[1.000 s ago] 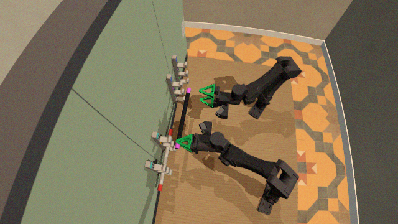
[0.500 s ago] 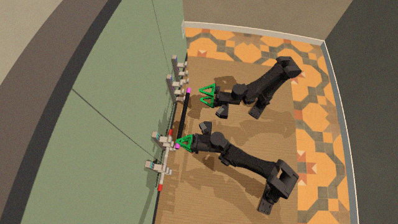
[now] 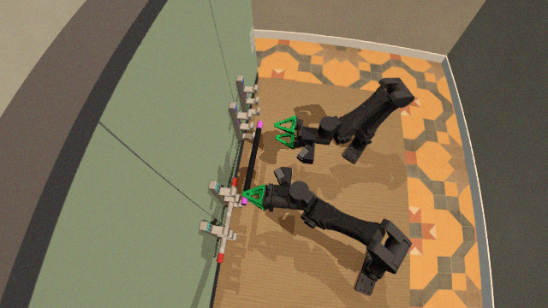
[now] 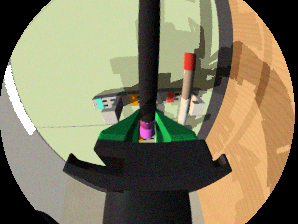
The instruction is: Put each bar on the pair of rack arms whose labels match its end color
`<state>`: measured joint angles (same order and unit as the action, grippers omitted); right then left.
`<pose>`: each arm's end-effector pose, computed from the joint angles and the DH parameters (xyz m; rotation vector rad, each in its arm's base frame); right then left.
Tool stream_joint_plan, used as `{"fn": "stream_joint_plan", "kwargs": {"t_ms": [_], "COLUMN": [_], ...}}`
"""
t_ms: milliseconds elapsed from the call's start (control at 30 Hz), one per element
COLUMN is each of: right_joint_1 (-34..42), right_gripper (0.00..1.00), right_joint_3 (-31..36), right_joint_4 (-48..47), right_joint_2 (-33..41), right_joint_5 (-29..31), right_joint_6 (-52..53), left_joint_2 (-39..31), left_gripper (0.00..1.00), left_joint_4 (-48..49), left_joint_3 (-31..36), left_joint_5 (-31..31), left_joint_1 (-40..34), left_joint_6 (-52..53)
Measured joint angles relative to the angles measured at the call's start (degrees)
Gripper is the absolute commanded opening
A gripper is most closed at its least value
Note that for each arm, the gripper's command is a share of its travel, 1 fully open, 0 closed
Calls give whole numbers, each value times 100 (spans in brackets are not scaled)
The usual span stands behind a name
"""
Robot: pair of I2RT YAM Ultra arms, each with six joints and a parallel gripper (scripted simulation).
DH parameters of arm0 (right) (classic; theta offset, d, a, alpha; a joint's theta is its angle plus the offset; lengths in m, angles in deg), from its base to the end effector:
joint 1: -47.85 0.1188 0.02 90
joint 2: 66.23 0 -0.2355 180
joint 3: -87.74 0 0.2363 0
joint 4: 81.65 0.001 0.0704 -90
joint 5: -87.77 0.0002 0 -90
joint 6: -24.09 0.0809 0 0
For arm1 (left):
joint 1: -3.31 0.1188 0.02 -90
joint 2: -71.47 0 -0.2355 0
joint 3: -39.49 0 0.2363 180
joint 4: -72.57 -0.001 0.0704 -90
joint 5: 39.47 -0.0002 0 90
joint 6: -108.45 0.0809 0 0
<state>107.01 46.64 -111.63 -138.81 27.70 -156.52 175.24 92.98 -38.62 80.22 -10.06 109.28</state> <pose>0.1832 0.2301 0.2162 -1.4405 0.8220 -0.8367 0.4270 -0.0593 0.2321 1.1626 1.4613 1.4114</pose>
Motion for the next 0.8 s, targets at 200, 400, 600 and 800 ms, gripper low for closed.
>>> {"fn": "stream_joint_plan", "kwargs": {"t_ms": [200, 400, 600, 800], "right_joint_1": [28, 35, 39, 39], "right_gripper": [100, 100, 100, 100], "right_joint_3": [11, 11, 11, 11], "right_joint_4": [-33, -61, -76, -153], "right_joint_2": [-9, -9, -9, -140], "right_joint_5": [7, 13, 20, 15], "right_joint_6": [0, 0, 0, 0], "left_joint_2": [0, 0, -2, -79], "left_gripper": [0, 0, 0, 0], "left_joint_4": [-24, -61, -101, -153], "left_joint_3": [0, 0, 0, 0], "left_joint_5": [0, 0, -4, -9], "left_joint_1": [0, 0, 0, 0], "left_joint_6": [0, 0, 0, 2]}}
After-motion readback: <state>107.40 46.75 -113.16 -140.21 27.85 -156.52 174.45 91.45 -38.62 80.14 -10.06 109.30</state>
